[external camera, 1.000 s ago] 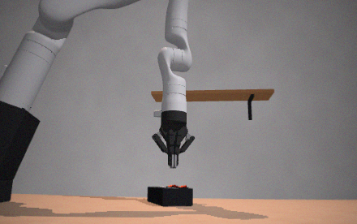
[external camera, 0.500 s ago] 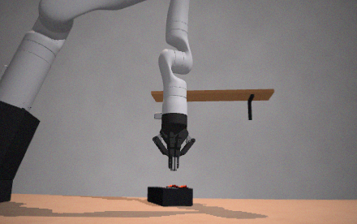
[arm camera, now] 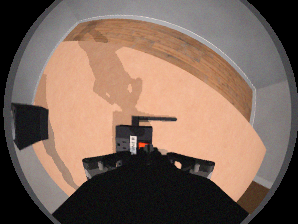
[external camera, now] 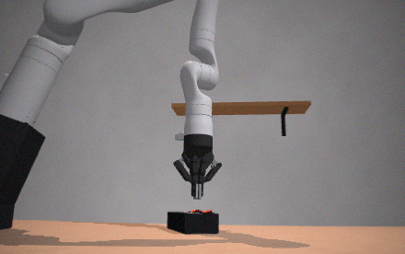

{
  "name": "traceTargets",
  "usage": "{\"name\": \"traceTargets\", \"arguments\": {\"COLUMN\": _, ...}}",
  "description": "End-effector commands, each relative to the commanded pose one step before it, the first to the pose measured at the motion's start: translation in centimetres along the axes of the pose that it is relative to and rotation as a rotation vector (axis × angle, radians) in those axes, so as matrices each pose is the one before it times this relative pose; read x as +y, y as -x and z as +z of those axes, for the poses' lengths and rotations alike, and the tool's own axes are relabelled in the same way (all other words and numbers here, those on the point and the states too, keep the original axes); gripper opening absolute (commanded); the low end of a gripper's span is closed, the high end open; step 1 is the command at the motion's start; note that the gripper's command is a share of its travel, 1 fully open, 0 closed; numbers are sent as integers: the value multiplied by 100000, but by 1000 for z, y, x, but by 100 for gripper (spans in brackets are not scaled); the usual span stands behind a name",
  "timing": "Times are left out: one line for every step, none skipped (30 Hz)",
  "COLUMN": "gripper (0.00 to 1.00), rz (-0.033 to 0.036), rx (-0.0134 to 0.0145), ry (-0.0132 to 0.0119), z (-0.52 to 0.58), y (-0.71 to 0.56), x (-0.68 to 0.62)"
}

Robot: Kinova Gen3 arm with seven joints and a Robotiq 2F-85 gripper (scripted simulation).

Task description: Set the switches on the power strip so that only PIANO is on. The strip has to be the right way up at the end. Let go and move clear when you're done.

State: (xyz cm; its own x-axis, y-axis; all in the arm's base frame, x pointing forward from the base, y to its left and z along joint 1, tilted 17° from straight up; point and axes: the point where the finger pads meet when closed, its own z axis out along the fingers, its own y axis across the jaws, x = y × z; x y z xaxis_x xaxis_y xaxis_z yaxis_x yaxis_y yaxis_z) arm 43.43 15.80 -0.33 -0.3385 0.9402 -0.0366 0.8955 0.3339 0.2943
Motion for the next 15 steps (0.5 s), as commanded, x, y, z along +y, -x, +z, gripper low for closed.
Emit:
{"name": "traceTargets", "arguments": {"gripper": 0, "rz": 1195, "rx": -100, "ry": 272, "z": 630, "y": 482, "x": -238}}
{"name": "traceTargets", "arguments": {"gripper": 0, "rz": 0, "rx": 0, "ry": 0, "z": 0, "y": 0, "x": 0}}
{"name": "traceTargets", "arguments": {"gripper": 0, "rz": 0, "rx": 0, "ry": 0, "z": 0, "y": 0, "x": 0}}
{"name": "traceTargets", "arguments": {"gripper": 0, "rz": -3, "rx": -4, "ry": -6, "z": 152, "y": 0, "x": 7}}
{"name": "traceTargets", "arguments": {"gripper": 0, "rz": 2, "rx": 2, "ry": 3, "z": 142, "y": -2, "x": 8}}
{"name": "traceTargets", "arguments": {"gripper": 0, "rz": 4, "rx": 4, "ry": 7, "z": 133, "y": -2, "x": 9}}
{"name": "traceTargets", "arguments": {"gripper": 0, "rz": -4, "rx": -4, "ry": -6, "z": 134, "y": 0, "x": 6}}
{"name": "traceTargets", "arguments": {"gripper": 0, "rz": -1, "rx": -1, "ry": -1, "z": 122, "y": -1, "x": 6}}
{"name": "traceTargets", "arguments": {"gripper": 0, "rz": 2, "rx": 2, "ry": 3, "z": 110, "y": -1, "x": 7}}
{"name": "traceTargets", "arguments": {"gripper": 0, "rz": 3, "rx": 3, "ry": 4, "z": 100, "y": -2, "x": 7}}
{"name": "traceTargets", "arguments": {"gripper": 0, "rz": -3, "rx": -3, "ry": -4, "z": 95, "y": 0, "x": 4}}
{"name": "traceTargets", "arguments": {"gripper": 0, "rz": -1, "rx": -1, "ry": -2, "z": 83, "y": 0, "x": 4}}
{"name": "traceTargets", "arguments": {"gripper": 0, "rz": 0, "rx": 0, "ry": 0, "z": 70, "y": 0, "x": 4}}
{"name": "traceTargets", "arguments": {"gripper": 0, "rz": 1, "rx": 1, "ry": 1, "z": 58, "y": -1, "x": 3}}
{"name": "traceTargets", "arguments": {"gripper": 0, "rz": 1, "rx": 1, "ry": 1, "z": 47, "y": -1, "x": 3}}
